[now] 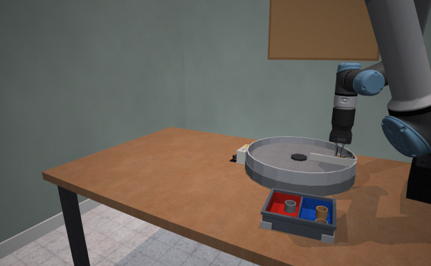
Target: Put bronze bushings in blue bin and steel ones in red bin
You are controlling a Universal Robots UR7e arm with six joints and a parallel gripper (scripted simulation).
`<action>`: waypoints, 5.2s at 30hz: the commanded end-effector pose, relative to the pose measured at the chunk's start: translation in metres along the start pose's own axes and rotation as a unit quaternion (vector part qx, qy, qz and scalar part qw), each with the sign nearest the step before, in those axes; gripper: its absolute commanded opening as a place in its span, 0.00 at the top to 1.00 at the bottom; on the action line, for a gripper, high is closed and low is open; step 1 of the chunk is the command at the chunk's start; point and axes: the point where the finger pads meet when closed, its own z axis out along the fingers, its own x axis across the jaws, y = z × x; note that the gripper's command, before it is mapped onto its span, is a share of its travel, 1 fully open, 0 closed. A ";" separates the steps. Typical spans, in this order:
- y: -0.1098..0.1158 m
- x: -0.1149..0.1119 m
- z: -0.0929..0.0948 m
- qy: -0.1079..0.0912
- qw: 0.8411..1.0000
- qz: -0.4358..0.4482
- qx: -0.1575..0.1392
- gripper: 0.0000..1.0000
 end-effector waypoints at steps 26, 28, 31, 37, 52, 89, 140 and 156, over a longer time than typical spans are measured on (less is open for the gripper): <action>0.000 0.000 0.022 0.000 1.000 0.000 0.000 0.60; 0.000 0.000 0.024 0.000 1.000 0.000 0.000 0.60; 0.000 0.000 0.024 0.000 1.000 0.000 0.000 0.60; 0.000 0.000 0.024 0.000 1.000 0.000 0.000 0.60; 0.000 -0.001 0.024 -0.001 1.000 0.000 0.000 1.00; 0.000 -0.001 0.024 -0.001 1.000 0.000 0.001 1.00; 0.000 -0.001 0.012 0.000 1.000 0.000 0.000 1.00; 0.000 -0.001 0.007 0.000 1.000 0.000 0.000 1.00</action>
